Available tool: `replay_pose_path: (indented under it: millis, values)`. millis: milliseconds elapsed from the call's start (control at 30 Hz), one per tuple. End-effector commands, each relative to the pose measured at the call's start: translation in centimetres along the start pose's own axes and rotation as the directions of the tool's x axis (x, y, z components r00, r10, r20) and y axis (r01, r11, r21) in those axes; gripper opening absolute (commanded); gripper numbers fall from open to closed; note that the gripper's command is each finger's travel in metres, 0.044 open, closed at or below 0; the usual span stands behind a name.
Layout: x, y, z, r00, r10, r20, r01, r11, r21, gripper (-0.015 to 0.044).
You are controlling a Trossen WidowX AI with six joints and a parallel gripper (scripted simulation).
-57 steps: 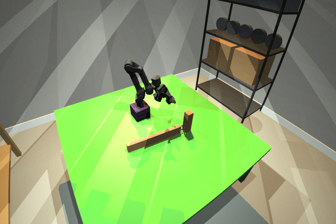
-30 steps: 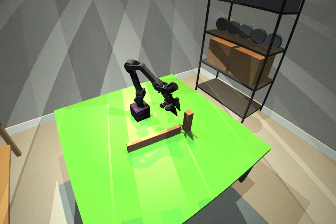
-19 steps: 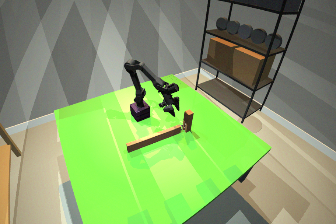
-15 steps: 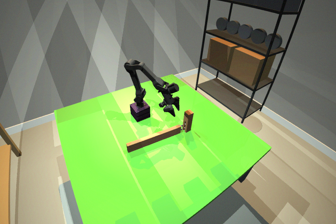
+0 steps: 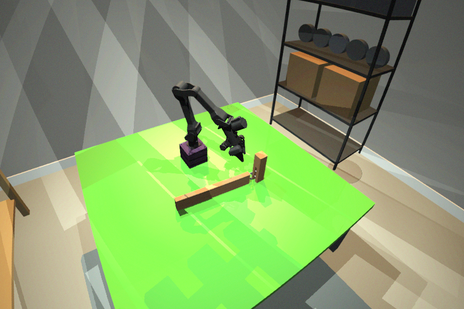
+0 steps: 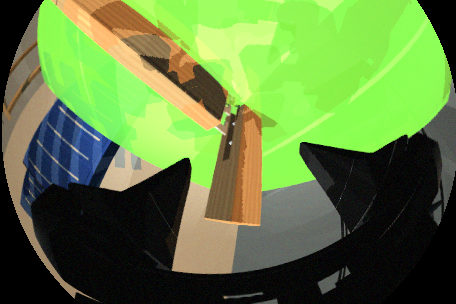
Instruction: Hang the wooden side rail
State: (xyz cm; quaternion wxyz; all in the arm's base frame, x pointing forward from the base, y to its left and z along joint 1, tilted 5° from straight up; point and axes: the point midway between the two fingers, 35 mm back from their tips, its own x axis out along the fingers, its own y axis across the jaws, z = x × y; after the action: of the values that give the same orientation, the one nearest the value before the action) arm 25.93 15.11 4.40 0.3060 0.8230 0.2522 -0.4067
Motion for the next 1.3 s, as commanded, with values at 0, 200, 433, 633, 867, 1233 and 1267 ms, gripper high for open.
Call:
replay_pose_path:
  millis: [0, 200, 433, 633, 867, 1233, 1267]
  values:
    - [0.4, 0.5, 0.3, 0.999, -0.037, 0.005, 0.037, 0.978, -0.207, 0.0440]
    - [0.6, 3.4, 0.3, 0.999, -0.040, -0.010, 0.033, 0.918, -0.395, 0.0440]
    - [0.9, 3.7, 0.5, 0.996, -0.089, -0.024, 0.051, 0.756, -0.653, 0.0440]
    - [1.3, 4.1, 0.8, 0.986, -0.157, -0.052, 0.017, 0.409, -0.913, 0.0440]
    - [1.6, 4.7, 1.1, 0.969, -0.228, -0.099, -0.118, -0.072, -0.990, 0.0440]
    - [1.6, 5.7, 1.4, 0.925, -0.323, -0.201, -0.377, -0.712, -0.593, 0.0440]
    - [1.6, 5.8, 1.4, 0.920, -0.330, -0.211, -0.392, -0.751, -0.531, 0.0440]
